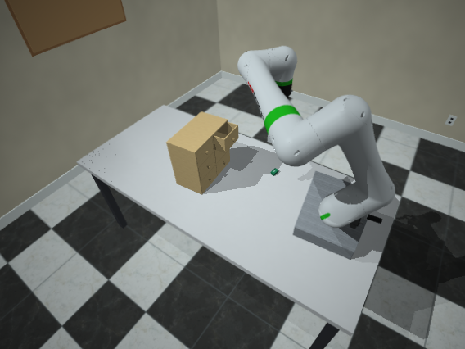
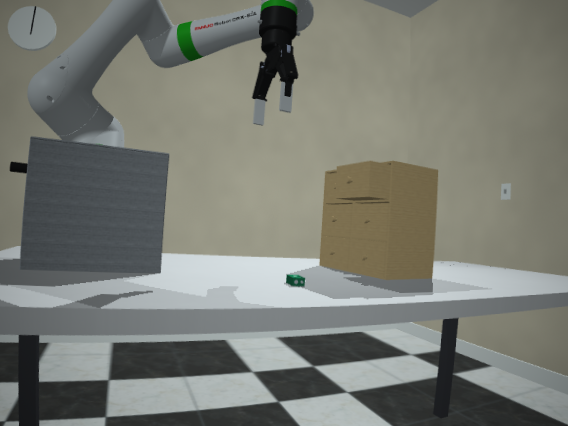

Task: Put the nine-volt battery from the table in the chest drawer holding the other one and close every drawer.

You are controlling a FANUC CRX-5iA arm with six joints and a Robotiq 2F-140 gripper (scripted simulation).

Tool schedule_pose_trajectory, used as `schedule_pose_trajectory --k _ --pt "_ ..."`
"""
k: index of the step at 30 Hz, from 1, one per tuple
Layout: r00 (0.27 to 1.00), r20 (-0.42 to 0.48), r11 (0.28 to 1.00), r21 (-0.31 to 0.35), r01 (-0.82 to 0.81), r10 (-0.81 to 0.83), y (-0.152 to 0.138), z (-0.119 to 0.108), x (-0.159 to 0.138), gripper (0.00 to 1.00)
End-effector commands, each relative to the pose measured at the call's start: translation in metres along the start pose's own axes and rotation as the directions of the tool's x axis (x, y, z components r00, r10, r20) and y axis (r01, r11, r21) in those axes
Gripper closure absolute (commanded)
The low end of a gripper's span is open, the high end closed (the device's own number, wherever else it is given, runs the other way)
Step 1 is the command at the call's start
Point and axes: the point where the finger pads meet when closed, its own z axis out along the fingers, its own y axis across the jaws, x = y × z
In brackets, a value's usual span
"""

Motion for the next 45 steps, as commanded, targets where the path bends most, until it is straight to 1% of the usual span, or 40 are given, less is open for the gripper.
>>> schedule_pose_trajectory --k 1,10,14,18,20,24,28,31,35,37,41,45 --pt "1.0 0.002 1.0 0.002 0.001 -0.001 0.0 0.001 0.004 0.0" --pt "1.0 0.021 1.0 0.002 0.001 -0.001 0.0 0.002 0.002 0.0" --pt "0.998 0.059 1.0 0.002 0.001 -0.001 0.0 0.005 -0.001 0.0" --pt "0.992 0.123 1.0 0.002 0.001 -0.001 0.0 0.011 -0.006 0.0" --pt "0.992 0.123 1.0 0.002 0.001 -0.001 0.0 0.011 -0.006 0.0" --pt "0.977 0.213 1.0 0.002 0.001 -0.001 0.0 0.018 -0.014 0.0" --pt "0.946 0.323 1.0 0.002 0.001 -0.001 0.0 0.028 -0.024 0.0" --pt "0.91 0.415 1.0 0.002 0.001 -0.002 0.0 0.036 -0.032 0.0" --pt "0.84 0.542 1.0 0.002 0.001 -0.002 0.0 0.048 -0.044 0.0" --pt "0.84 0.542 1.0 0.002 0.001 -0.002 0.0 0.048 -0.044 0.0" --pt "0.758 0.653 1.0 0.002 0.001 -0.002 0.0 0.059 -0.056 0.0" --pt "0.674 0.739 1.0 0.002 0.001 -0.002 0.0 0.069 -0.066 0.0"
